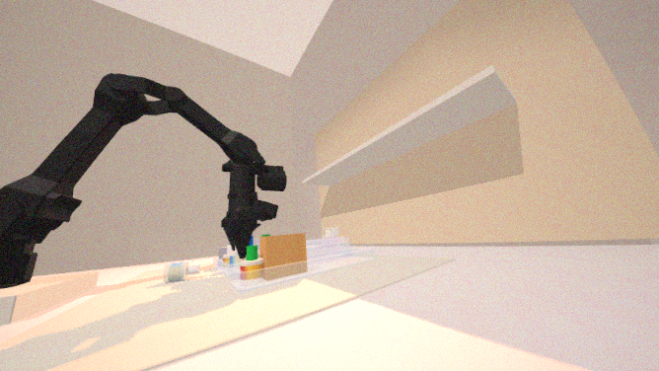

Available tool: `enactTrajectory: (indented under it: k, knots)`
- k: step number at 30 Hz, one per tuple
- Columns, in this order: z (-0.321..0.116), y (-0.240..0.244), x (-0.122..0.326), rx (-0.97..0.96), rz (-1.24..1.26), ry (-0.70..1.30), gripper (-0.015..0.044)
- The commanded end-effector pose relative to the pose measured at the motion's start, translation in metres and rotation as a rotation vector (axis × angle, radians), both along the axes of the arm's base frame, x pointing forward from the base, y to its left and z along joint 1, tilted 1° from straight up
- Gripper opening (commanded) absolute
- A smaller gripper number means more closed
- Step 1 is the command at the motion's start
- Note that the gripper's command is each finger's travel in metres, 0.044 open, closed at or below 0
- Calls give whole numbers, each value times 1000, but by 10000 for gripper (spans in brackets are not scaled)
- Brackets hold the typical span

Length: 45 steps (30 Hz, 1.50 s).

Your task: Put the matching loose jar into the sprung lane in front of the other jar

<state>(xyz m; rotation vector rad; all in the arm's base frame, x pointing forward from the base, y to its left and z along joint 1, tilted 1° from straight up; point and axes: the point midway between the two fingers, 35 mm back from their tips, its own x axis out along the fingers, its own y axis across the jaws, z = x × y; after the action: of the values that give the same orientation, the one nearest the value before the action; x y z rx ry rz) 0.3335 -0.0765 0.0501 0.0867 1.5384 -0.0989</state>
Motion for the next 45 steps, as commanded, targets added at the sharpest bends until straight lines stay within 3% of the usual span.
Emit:
enactTrajectory:
  k: [1,45]
  knots:
    - [-2,-1,3,-3,-4,-12,0]
    - [-3,0,-3,-2,-4,-11,0]
